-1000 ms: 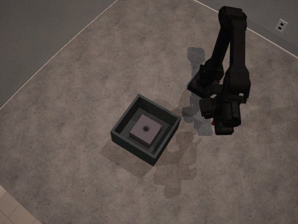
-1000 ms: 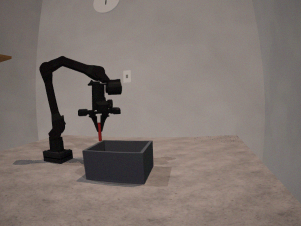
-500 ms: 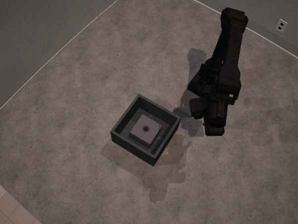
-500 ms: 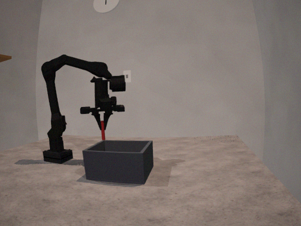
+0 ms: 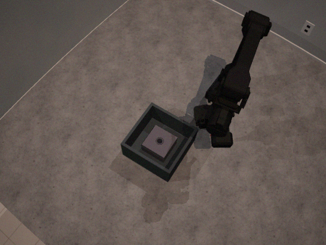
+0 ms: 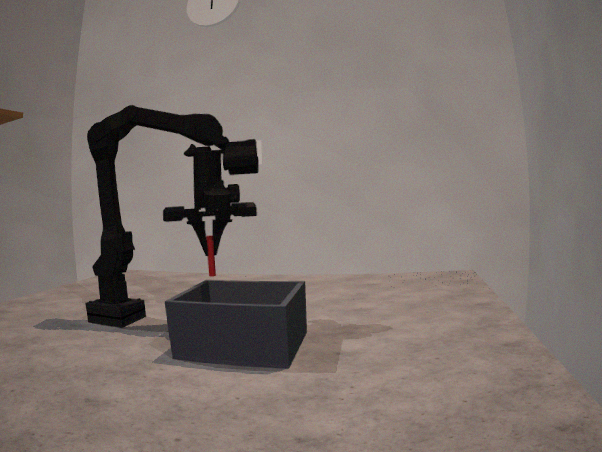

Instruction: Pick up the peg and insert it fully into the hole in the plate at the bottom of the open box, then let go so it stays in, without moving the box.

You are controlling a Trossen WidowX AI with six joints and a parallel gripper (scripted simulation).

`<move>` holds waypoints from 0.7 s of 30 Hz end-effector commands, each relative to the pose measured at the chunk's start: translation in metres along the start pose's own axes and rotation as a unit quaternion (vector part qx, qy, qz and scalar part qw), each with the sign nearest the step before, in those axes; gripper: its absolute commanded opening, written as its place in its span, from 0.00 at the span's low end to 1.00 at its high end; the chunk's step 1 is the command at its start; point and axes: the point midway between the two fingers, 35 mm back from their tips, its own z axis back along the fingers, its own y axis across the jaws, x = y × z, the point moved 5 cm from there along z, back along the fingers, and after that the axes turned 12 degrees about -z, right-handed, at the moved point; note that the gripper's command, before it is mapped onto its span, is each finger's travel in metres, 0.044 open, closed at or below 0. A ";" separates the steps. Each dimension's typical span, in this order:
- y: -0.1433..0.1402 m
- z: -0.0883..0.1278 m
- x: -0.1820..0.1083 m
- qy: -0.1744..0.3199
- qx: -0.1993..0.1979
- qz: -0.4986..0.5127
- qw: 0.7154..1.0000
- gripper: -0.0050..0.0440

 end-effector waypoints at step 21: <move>0.007 0.016 0.055 0.003 -0.003 0.007 1.000 0.10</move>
